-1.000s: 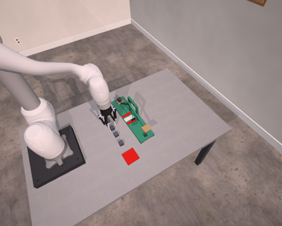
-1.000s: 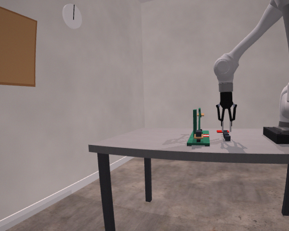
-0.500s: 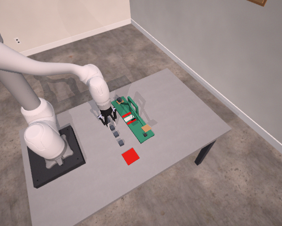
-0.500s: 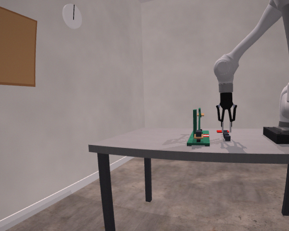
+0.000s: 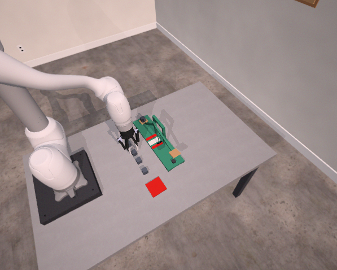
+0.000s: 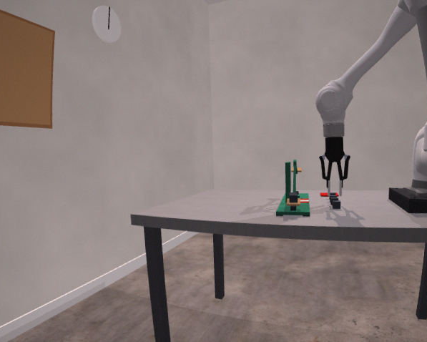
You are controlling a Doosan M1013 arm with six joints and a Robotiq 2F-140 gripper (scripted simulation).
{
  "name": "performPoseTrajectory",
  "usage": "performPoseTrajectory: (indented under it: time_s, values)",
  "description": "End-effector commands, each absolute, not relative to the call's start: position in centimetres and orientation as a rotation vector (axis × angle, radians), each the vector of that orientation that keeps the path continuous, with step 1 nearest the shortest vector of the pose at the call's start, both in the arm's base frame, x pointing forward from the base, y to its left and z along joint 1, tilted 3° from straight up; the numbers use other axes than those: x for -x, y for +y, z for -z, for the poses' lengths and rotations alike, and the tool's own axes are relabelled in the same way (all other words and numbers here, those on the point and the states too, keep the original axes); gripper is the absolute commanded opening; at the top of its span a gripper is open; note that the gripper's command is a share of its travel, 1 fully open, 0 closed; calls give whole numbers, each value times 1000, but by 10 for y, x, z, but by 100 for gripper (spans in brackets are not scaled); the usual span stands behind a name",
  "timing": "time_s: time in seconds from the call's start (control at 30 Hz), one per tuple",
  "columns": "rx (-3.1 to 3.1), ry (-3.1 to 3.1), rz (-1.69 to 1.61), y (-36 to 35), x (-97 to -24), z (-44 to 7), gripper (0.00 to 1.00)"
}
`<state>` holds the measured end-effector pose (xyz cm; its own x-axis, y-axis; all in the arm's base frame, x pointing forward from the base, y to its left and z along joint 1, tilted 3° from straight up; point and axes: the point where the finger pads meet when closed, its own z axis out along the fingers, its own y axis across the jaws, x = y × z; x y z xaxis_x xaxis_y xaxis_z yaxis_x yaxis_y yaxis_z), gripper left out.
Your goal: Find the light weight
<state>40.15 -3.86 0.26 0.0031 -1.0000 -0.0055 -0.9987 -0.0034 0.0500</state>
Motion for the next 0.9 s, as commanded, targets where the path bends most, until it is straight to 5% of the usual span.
performPoseTrajectory:
  time_s: [0.0,0.87]
  values:
    - [-2202,-2195,61,-39,-401,-3,35]
    - [-2202,-2195,61,-38,-401,3,35]
